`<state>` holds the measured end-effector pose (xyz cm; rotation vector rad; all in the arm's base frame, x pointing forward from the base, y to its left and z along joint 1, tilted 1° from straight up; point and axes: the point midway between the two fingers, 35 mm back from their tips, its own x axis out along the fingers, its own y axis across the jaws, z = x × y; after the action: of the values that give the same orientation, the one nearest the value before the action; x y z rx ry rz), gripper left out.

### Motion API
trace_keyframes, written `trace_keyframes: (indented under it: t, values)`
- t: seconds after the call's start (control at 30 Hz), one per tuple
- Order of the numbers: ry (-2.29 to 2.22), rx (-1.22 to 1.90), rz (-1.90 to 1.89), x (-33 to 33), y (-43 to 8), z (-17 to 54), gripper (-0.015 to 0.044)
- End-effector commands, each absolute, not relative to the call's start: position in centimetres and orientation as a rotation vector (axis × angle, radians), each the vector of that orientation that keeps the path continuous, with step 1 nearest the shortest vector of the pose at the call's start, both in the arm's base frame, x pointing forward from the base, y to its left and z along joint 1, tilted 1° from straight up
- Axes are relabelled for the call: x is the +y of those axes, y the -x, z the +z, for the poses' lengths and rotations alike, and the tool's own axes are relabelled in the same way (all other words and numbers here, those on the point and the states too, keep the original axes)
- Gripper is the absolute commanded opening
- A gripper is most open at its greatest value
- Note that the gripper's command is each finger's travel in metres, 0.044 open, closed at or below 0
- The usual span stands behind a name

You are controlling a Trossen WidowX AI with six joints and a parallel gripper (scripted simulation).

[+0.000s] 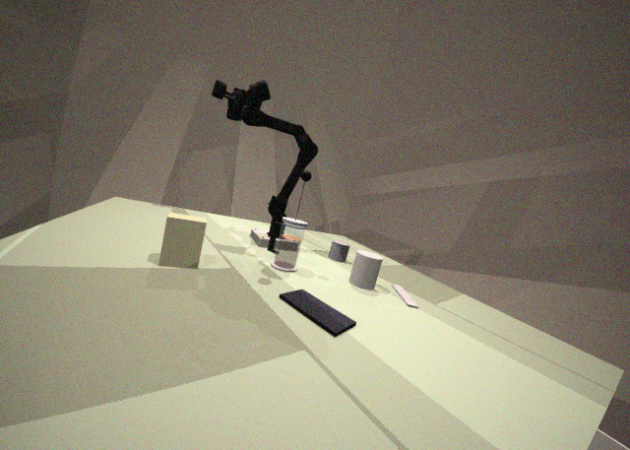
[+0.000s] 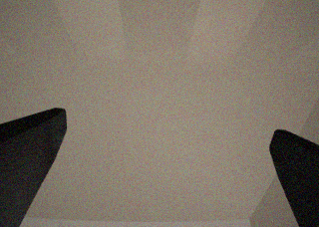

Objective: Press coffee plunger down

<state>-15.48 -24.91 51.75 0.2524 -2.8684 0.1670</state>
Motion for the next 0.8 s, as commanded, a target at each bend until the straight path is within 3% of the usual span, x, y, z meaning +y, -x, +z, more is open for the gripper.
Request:
trace_keyframes:
  t: [0.0,0.4,0.77]
  values:
    - [-0.656,-2.61,-0.439,-28.5,8.4,52.1,0.044]
    - [-1.009,-1.72,-1.011,-28.8,-5.4,51.1,0.044]
    - [-0.934,-0.819,-1.055,-23.4,-16.2,47.4,0.044]
